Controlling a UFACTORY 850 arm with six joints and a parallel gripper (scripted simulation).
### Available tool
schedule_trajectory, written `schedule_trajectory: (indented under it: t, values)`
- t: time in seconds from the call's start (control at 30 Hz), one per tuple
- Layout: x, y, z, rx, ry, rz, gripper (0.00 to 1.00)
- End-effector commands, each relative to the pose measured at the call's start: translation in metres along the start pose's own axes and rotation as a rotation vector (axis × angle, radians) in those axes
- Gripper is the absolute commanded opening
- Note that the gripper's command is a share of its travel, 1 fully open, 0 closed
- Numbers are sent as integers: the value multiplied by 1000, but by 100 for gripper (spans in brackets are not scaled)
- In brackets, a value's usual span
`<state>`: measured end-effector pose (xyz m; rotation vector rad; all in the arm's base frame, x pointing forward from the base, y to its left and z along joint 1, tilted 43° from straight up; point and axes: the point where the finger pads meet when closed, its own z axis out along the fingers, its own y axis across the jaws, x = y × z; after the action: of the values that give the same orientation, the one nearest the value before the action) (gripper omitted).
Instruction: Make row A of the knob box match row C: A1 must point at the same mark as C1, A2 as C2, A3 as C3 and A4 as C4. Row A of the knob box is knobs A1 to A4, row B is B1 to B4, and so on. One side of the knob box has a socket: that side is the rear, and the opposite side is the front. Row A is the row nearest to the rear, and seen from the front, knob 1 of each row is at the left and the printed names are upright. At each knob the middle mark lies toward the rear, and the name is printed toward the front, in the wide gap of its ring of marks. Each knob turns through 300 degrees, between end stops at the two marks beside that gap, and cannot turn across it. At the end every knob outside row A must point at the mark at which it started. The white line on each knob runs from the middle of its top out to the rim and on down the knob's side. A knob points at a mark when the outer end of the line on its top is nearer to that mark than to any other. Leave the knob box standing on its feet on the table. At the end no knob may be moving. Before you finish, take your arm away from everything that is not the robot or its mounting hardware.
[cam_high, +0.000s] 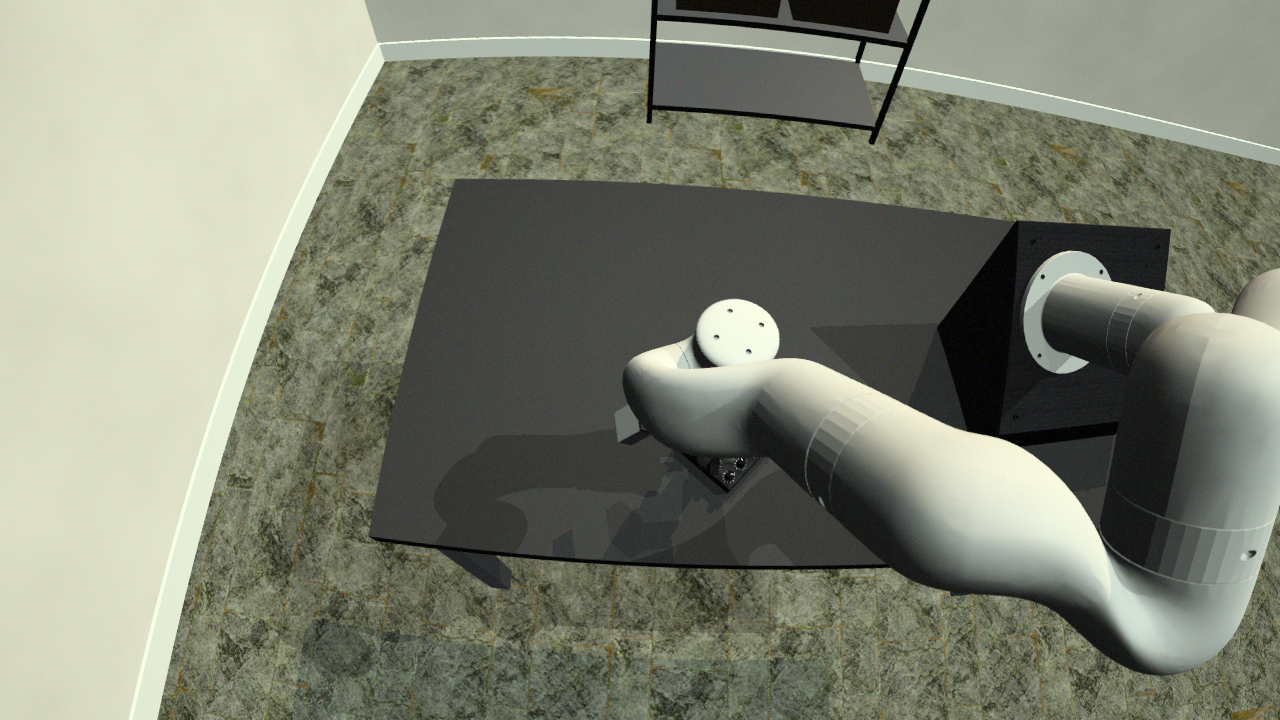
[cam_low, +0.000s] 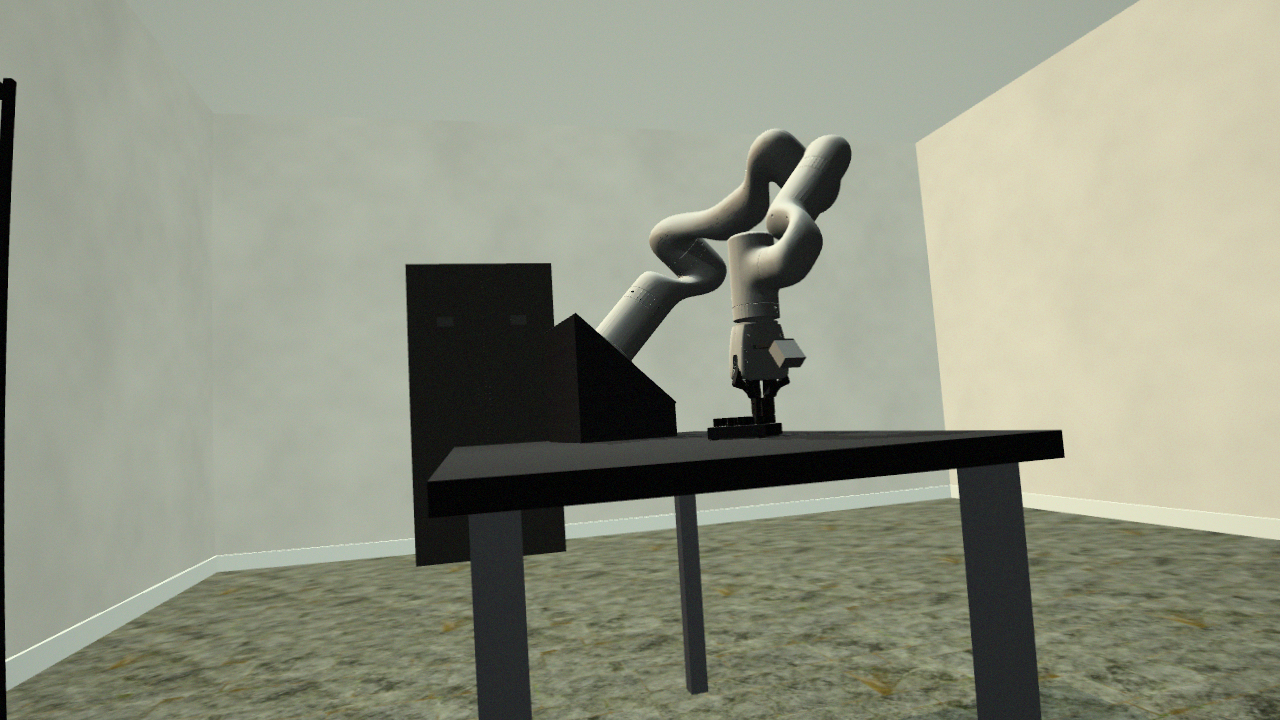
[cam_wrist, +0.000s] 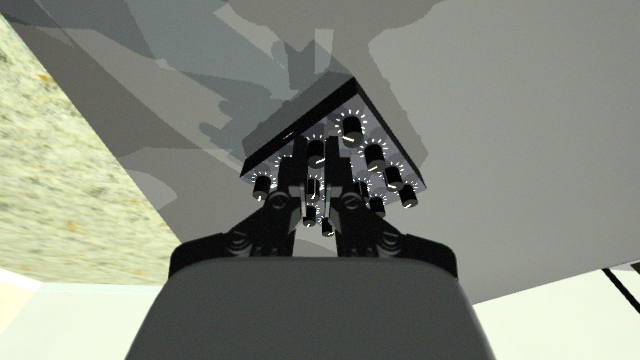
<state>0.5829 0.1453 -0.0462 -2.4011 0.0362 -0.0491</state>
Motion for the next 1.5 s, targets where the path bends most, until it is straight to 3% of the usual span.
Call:
schedule_trajectory:
  t: [0.0, 0.83, 1.47]
  values:
    - [1, 0, -1, 1, 6, -94, 8]
    - [1, 0, -1, -1, 6, -589, 8]
    - [1, 0, -1, -1, 6, -736, 8]
